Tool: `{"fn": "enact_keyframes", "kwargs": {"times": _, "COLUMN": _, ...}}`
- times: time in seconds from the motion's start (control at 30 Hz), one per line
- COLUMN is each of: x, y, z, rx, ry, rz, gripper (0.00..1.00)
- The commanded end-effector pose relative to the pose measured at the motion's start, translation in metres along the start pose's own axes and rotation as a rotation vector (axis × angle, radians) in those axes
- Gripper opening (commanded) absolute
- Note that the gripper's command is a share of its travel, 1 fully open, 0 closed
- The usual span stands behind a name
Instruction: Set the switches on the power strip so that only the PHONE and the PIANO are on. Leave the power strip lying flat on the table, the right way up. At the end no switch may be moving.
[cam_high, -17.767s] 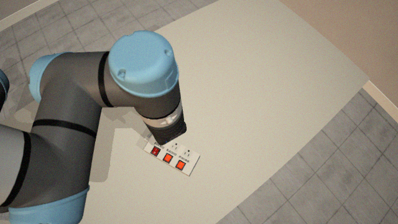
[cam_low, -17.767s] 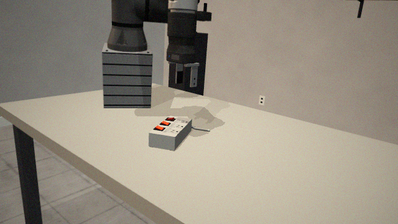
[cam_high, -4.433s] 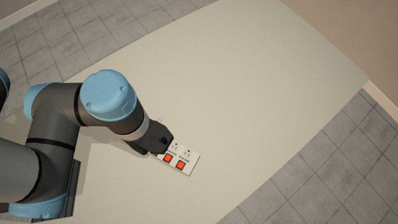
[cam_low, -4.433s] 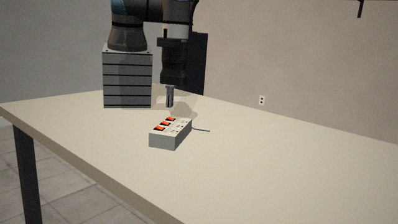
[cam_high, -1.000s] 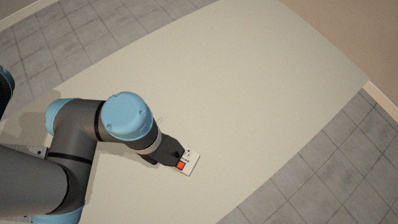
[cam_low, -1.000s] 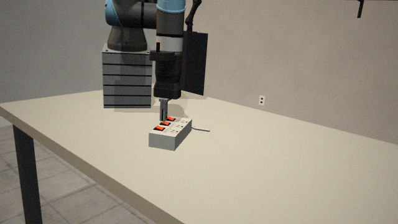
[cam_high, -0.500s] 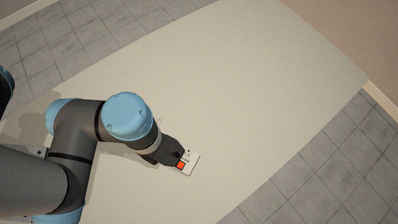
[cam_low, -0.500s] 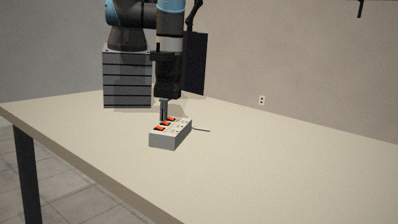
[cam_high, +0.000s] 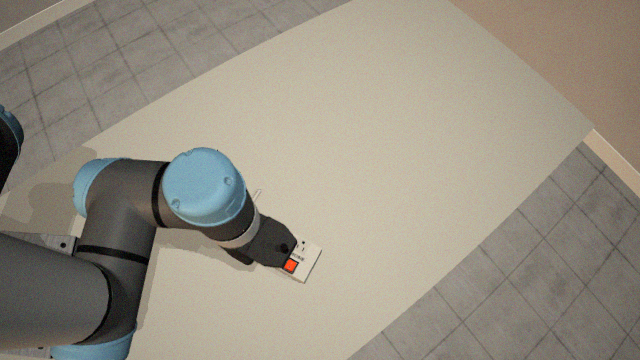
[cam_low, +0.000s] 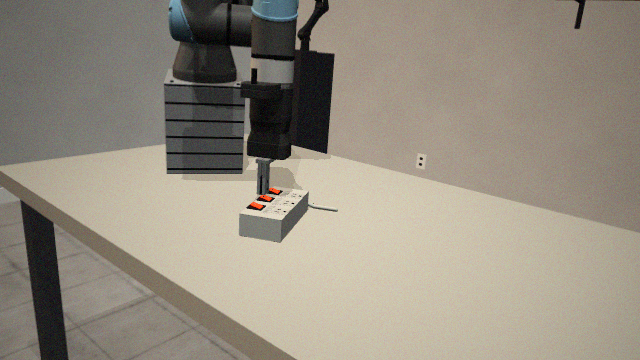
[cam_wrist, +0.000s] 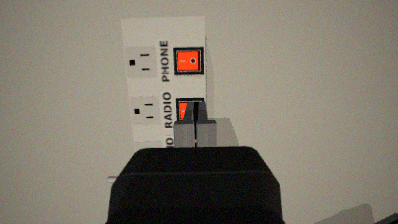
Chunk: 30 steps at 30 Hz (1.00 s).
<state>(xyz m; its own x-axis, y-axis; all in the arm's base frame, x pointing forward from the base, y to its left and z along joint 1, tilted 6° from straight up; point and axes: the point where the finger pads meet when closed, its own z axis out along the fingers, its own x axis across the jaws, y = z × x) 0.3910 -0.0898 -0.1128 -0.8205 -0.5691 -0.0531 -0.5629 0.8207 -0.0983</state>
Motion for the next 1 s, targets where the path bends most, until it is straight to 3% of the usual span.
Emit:
{"fn": "enact_keyframes", "kwargs": {"times": 0.0, "x": -0.0002, "y": -0.0003, "z": -0.0003, "rx": 0.001, "ry": -0.001, "rz": 0.0, "gripper": 0.0}}
{"fn": "enact_keyframes", "kwargs": {"times": 0.97, "x": -0.0002, "y": -0.0003, "z": 0.0044, "rx": 0.001, "ry": -0.001, "rz": 0.0, "gripper": 0.0}}
